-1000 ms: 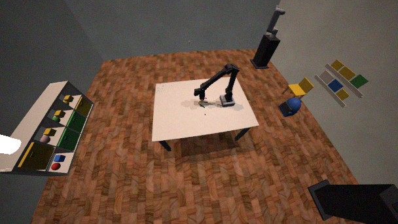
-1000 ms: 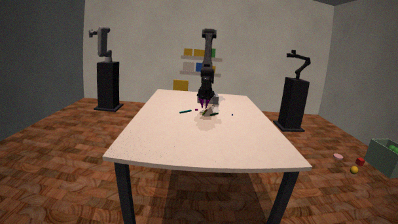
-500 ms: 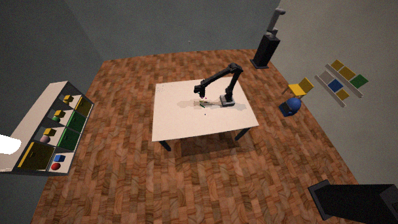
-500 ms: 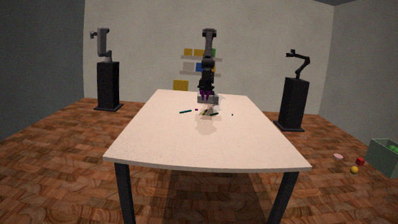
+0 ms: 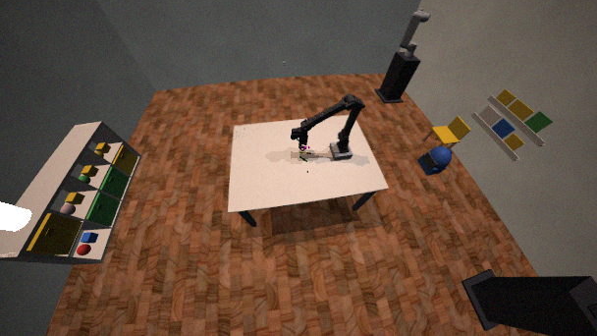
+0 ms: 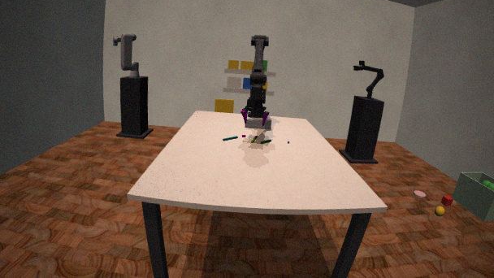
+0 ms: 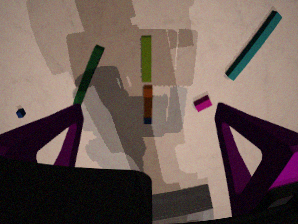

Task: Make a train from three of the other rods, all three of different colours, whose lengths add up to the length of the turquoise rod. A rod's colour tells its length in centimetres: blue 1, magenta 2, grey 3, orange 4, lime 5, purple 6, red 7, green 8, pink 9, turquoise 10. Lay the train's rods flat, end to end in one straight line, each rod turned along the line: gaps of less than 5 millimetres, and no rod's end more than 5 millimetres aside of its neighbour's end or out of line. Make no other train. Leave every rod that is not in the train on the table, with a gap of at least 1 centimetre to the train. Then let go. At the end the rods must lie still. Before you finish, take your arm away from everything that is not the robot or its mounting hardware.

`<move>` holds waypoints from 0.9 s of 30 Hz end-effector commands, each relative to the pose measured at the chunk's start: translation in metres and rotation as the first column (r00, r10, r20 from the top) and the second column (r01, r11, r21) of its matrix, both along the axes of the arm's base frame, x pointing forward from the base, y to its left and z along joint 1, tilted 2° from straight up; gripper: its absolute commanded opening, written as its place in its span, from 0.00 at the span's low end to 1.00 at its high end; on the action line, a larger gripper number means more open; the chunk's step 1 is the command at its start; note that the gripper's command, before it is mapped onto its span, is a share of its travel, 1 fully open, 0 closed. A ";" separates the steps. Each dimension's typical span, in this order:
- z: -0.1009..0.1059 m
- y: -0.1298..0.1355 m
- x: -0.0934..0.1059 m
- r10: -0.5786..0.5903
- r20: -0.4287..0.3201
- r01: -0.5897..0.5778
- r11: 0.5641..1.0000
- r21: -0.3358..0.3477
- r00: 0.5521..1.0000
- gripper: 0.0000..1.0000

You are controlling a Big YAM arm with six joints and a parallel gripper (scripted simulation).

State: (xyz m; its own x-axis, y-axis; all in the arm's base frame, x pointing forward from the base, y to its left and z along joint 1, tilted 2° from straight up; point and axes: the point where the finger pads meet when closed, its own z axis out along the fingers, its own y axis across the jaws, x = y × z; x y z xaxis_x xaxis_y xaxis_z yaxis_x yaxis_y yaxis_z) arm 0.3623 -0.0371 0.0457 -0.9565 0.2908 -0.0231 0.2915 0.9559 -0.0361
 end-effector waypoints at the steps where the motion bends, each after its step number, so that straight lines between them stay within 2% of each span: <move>1: 0.012 0.003 0.019 0.003 0.036 -0.003 1.000 -0.004 0.999 1.00; 18: 0.012 0.003 0.018 0.007 0.035 -0.007 1.000 -0.004 0.999 1.00; 22: -0.001 0.005 0.005 0.110 0.013 -0.110 0.994 -0.005 0.994 1.00; 24: -0.001 0.005 0.005 0.110 0.013 -0.110 0.994 -0.005 0.994 1.00; 26: -0.002 0.005 0.003 0.220 0.010 -0.220 0.976 -0.008 0.975 1.00; 27: -0.002 0.005 0.002 0.220 0.006 -0.220 0.976 -0.007 0.976 1.00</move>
